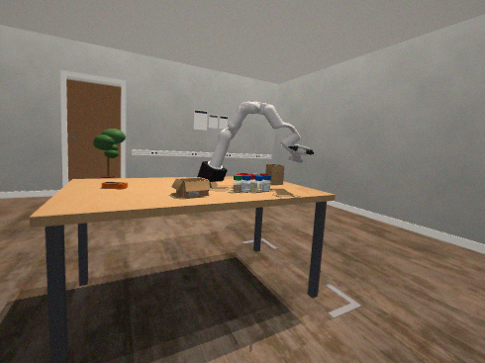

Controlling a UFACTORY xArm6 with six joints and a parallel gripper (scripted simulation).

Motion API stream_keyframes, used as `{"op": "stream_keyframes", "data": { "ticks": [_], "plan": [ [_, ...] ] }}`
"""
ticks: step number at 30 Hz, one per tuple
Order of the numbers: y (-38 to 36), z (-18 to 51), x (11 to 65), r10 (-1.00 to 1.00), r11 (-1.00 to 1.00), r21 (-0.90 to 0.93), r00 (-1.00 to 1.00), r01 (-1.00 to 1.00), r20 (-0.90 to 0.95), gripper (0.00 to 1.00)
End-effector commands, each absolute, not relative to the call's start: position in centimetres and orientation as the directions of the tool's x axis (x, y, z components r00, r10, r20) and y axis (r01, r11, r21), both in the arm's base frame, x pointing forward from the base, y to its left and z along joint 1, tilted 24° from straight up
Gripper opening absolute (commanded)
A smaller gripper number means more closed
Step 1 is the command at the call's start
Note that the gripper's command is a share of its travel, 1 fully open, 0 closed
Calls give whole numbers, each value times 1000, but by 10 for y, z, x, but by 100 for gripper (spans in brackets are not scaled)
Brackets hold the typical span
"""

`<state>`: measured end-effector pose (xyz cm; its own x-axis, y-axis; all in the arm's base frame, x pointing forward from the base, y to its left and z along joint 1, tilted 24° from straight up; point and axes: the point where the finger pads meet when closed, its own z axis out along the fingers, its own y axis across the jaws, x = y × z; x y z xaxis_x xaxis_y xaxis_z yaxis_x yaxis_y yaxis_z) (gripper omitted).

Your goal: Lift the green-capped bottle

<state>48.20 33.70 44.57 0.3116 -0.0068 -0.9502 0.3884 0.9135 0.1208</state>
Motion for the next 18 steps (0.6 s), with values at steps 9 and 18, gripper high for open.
{"op": "stream_keyframes", "data": {
  "ticks": [9,18],
  "plan": [
    [267,424,491,-35,839,14,80,543,-996,79],
    [236,413,495,-37,801,-44,-23,597,-999,79]
  ]
}}
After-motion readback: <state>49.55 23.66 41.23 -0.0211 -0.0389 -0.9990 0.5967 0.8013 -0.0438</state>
